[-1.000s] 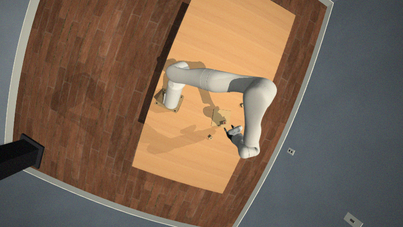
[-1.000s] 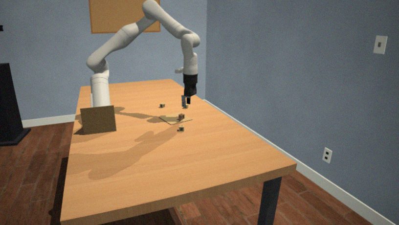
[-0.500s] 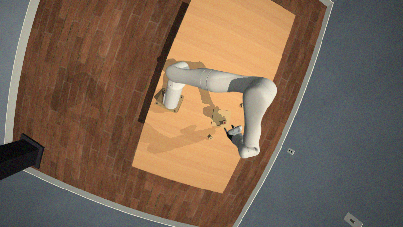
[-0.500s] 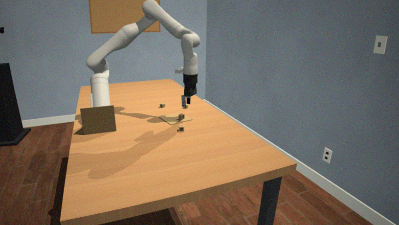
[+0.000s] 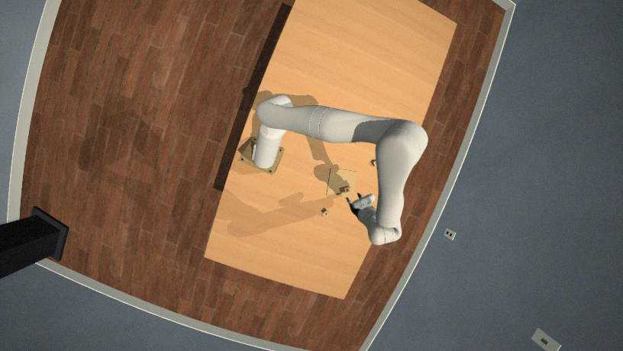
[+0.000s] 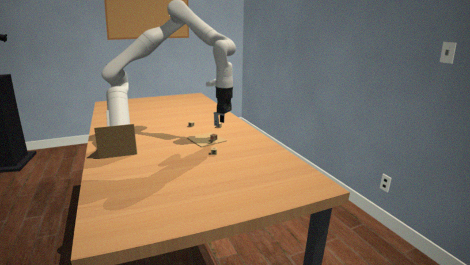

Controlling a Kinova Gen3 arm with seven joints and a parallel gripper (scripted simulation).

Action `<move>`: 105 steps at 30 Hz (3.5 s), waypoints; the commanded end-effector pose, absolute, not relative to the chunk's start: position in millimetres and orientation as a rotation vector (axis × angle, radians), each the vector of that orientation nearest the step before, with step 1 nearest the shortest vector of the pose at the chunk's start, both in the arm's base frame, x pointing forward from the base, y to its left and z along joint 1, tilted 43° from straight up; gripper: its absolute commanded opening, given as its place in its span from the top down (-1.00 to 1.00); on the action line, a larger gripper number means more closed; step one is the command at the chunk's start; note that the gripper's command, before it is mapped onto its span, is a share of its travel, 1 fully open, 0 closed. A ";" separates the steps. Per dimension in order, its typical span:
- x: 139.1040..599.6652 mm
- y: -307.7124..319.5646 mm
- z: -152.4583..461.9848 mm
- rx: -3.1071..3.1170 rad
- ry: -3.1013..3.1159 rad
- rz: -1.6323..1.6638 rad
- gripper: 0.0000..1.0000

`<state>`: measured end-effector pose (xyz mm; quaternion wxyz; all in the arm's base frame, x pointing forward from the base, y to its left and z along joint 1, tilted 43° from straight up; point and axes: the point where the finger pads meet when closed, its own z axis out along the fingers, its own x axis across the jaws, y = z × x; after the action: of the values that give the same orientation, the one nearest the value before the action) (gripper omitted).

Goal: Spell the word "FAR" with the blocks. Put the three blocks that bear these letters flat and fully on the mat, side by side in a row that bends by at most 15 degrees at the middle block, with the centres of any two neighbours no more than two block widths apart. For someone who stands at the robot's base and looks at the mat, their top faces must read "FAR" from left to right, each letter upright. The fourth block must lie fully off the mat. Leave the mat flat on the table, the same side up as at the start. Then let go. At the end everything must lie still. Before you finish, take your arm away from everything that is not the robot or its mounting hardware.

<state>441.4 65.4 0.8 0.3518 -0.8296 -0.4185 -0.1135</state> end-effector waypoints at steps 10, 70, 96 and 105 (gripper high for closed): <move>439.5 61.5 -1.5 -2.149 -1.086 -0.292 -1.00; 410.4 -54.4 -108.8 -2.151 -1.090 -0.293 -1.00; 449.8 -11.0 -51.0 -2.153 -1.106 -0.310 -1.00; 483.2 57.5 33.0 -2.134 -1.162 -0.333 -1.00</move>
<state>472.6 28.9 -2.7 0.3408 -0.8270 -0.4305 -0.1206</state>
